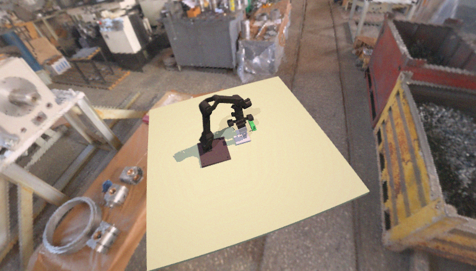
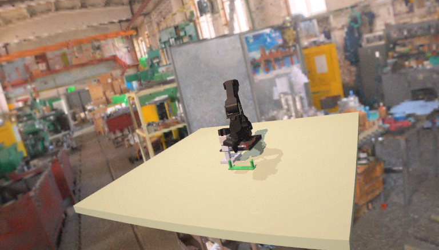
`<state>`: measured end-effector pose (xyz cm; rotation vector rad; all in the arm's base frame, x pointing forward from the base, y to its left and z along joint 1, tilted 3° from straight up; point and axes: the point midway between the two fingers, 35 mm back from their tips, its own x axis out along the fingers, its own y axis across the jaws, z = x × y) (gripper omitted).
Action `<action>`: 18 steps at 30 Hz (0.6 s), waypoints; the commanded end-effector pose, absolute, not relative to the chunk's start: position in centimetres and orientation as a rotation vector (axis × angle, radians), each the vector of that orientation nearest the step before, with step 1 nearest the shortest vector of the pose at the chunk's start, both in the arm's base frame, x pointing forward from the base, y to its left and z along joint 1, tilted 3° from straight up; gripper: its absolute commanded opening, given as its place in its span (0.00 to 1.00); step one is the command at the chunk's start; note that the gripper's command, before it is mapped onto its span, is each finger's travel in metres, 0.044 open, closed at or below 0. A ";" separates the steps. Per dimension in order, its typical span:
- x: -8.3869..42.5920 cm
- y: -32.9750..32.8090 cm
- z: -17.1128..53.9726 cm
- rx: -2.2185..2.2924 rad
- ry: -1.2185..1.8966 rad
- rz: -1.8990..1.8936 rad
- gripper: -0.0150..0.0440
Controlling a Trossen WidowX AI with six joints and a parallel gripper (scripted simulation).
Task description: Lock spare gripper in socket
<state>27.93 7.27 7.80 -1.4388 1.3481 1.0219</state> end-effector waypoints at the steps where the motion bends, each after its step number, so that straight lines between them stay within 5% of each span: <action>1: 28.0 6.9 7.8 -1.442 1.349 1.021 0.25; 9: 28.0 6.6 7.8 -1.441 1.349 1.021 0.25; 18: 27.9 6.8 7.8 -1.437 1.350 1.022 0.59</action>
